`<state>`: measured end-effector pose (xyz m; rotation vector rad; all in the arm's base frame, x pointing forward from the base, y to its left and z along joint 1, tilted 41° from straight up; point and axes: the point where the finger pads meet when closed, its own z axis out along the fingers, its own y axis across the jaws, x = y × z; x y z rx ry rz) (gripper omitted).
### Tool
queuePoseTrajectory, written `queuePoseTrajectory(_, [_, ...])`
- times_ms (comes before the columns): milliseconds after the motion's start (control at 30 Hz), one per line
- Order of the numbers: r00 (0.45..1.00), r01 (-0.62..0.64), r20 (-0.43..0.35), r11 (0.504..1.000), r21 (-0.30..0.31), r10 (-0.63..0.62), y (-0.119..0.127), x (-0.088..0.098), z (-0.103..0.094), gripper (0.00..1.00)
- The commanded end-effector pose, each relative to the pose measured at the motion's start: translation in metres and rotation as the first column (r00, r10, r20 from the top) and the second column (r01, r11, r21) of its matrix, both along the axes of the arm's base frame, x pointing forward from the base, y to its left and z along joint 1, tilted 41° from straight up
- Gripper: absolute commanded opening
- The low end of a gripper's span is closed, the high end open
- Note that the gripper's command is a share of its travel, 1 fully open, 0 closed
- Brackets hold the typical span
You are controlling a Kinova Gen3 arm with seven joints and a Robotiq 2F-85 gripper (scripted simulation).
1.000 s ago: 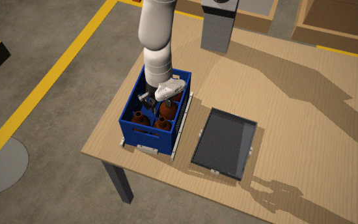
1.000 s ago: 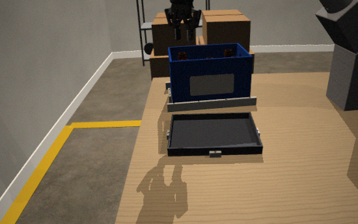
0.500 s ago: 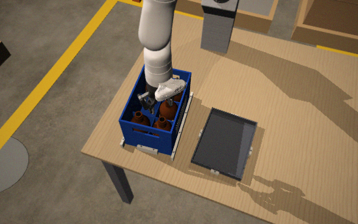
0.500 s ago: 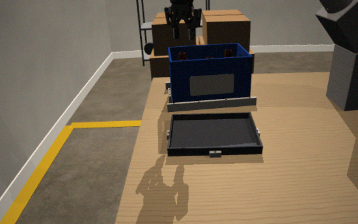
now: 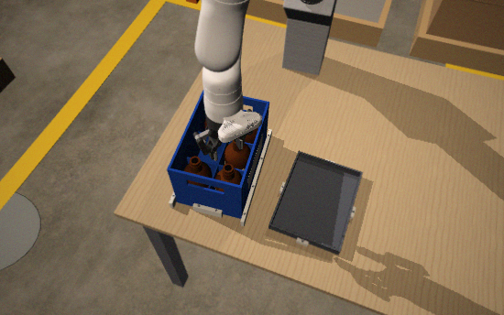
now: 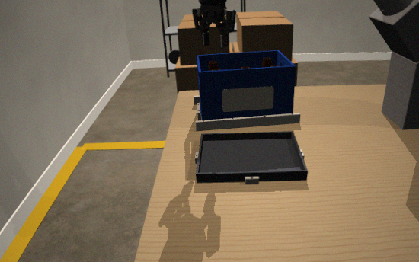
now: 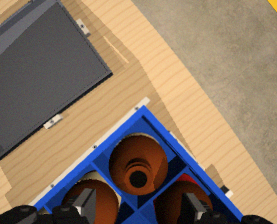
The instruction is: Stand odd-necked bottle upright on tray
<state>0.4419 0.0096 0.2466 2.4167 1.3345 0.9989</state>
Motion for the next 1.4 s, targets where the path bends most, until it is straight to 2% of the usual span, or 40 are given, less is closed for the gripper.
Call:
queuePoseTrajectory(0, [1.0, 0.0, 0.001, 1.0, 0.0, 0.0, 0.0, 0.0, 0.0, 0.64])
queuePoseTrajectory(1367, [1.0, 0.001, 0.001, 1.0, 0.0, -0.001, 0.005, 0.024, -0.028, 0.64])
